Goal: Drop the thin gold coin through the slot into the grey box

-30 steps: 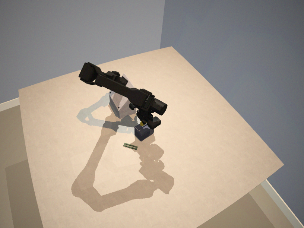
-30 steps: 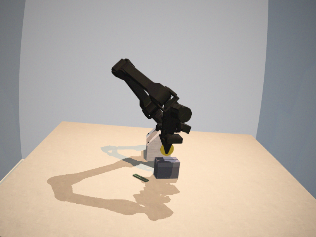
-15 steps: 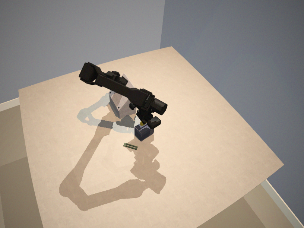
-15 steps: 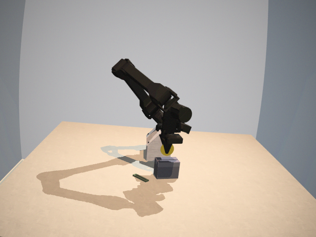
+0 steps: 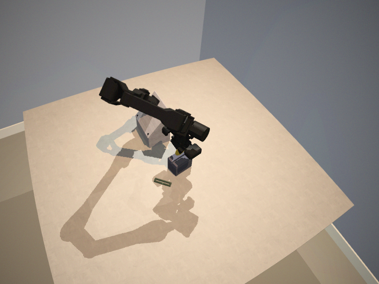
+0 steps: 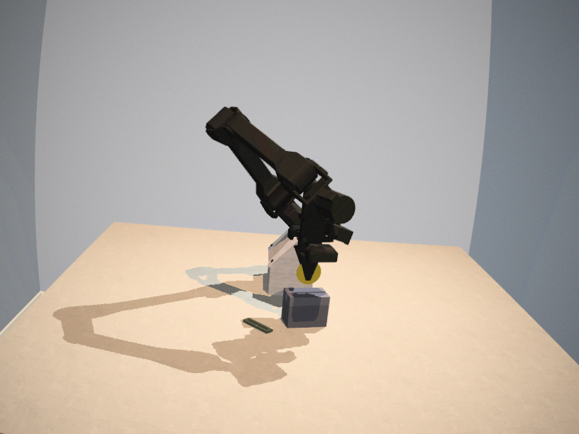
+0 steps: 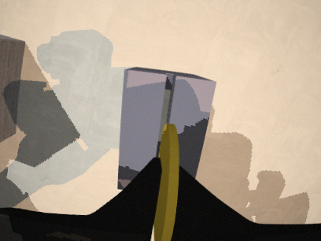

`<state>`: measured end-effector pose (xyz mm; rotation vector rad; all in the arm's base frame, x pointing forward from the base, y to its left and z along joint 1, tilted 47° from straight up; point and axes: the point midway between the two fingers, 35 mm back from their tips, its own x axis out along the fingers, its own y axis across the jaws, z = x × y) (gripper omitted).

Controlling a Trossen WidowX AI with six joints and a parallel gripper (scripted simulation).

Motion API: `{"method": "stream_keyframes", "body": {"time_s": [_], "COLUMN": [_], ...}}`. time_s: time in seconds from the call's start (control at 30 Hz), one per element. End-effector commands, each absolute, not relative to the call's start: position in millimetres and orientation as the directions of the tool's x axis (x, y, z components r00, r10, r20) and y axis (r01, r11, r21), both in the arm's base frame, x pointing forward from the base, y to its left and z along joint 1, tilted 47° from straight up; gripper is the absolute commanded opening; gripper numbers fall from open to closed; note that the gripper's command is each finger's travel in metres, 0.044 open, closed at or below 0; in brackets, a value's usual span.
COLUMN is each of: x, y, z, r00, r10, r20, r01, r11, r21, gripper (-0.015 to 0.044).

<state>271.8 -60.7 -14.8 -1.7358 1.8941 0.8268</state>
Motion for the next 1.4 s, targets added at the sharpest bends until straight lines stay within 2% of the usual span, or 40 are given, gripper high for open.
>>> {"method": "stream_keyframes", "body": {"time_s": [0.0, 1.37], "x": [272, 270], "y": [-60, -75], "z": [-15, -27], "r00": [-0.116, -0.116], "r10": [-0.727, -0.728], "r20": [-0.677, -0.675], "r01": [-0.991, -0.99], "r11": [0.034, 0.033], "r21": [0.133, 0.134], "gripper": [0.0, 0.0]}}
